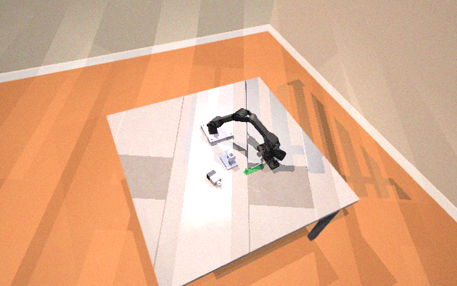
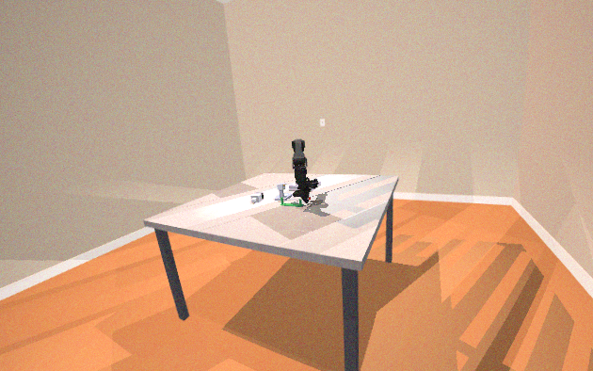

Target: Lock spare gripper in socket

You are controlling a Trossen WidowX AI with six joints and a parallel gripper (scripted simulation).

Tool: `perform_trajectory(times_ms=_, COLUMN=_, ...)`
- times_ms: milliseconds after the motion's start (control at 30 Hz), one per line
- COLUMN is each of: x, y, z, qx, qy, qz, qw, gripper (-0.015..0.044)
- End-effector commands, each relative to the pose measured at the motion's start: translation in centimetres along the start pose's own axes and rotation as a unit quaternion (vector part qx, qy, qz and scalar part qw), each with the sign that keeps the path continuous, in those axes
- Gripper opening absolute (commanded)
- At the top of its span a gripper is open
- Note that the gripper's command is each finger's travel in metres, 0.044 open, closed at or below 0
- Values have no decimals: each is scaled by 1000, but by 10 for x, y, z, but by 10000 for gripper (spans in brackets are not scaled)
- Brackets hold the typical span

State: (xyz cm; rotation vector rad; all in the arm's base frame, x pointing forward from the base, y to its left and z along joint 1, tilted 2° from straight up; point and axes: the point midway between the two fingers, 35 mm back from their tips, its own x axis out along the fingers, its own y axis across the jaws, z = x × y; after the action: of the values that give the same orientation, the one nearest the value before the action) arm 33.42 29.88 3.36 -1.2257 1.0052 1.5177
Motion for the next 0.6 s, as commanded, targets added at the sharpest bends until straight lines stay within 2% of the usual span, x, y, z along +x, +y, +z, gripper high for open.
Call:
perform_trajectory(times_ms=0, x=0, y=0, z=0, qx=0, qy=0, qz=0, qw=1000, gripper=157)
perform_trajectory(times_ms=67, x=0, y=0, z=0, qx=0, qy=0, qz=0, qw=1000, gripper=200)
perform_trajectory(times_ms=567, x=-23, y=4, z=2, qx=2, qy=4, qz=8, qw=1000, gripper=200)
